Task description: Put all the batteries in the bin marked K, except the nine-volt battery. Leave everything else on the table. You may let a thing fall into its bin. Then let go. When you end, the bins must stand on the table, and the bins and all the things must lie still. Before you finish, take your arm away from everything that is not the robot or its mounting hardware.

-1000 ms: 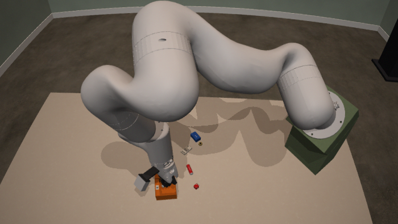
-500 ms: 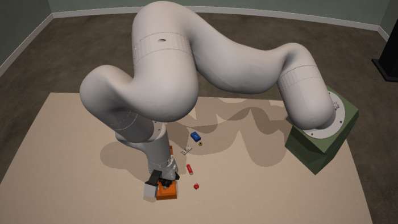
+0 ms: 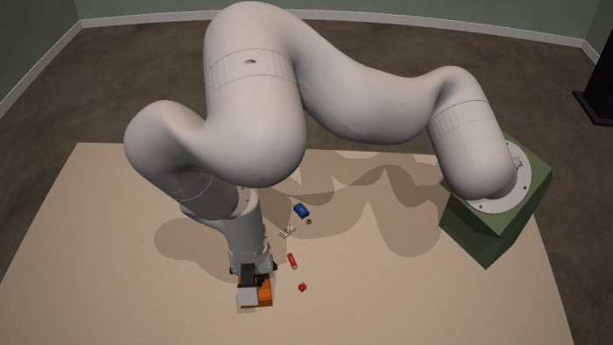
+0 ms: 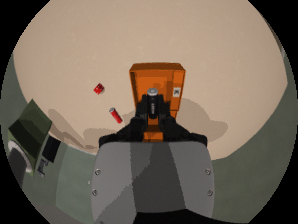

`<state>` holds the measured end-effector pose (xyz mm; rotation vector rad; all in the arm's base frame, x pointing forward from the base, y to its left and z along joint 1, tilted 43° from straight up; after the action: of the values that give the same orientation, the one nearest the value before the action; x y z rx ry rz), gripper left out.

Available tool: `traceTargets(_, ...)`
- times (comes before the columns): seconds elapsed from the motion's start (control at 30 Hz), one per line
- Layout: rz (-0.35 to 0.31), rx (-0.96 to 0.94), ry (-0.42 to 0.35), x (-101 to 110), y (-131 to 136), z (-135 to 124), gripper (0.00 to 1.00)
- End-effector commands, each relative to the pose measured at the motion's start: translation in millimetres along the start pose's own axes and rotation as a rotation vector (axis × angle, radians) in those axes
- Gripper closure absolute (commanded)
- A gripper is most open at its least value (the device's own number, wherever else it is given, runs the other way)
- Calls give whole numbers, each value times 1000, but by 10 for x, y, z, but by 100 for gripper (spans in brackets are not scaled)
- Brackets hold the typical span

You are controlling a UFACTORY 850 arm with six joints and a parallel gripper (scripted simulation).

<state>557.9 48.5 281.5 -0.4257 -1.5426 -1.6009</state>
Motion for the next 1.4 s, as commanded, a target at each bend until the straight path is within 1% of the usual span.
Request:
traceTargets(0.0, -20, 9, -9, 2, -13, 10, 100)
traceTargets(0.37, -20, 9, -9, 2, -15, 11, 100)
traceTargets(0.67, -20, 9, -9, -178, -12, 10, 100)
traceTargets(0.73, -20, 9, -9, -178, -12, 10, 100)
traceTargets(1.17, -20, 9, -9, -438, -7, 7, 100)
traceTargets(1.37, -20, 9, -9, -442, -7, 7, 100)
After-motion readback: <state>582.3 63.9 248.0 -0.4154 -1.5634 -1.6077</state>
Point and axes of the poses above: the point where the finger pads meet when closed, its own x axis back along the fingers, its own y axis across the jaws, z = x × y, the point moved 9 cm from there along x, back along the fingers, and after that the axes turned 13 degrees about x, right-handed, at the moved point
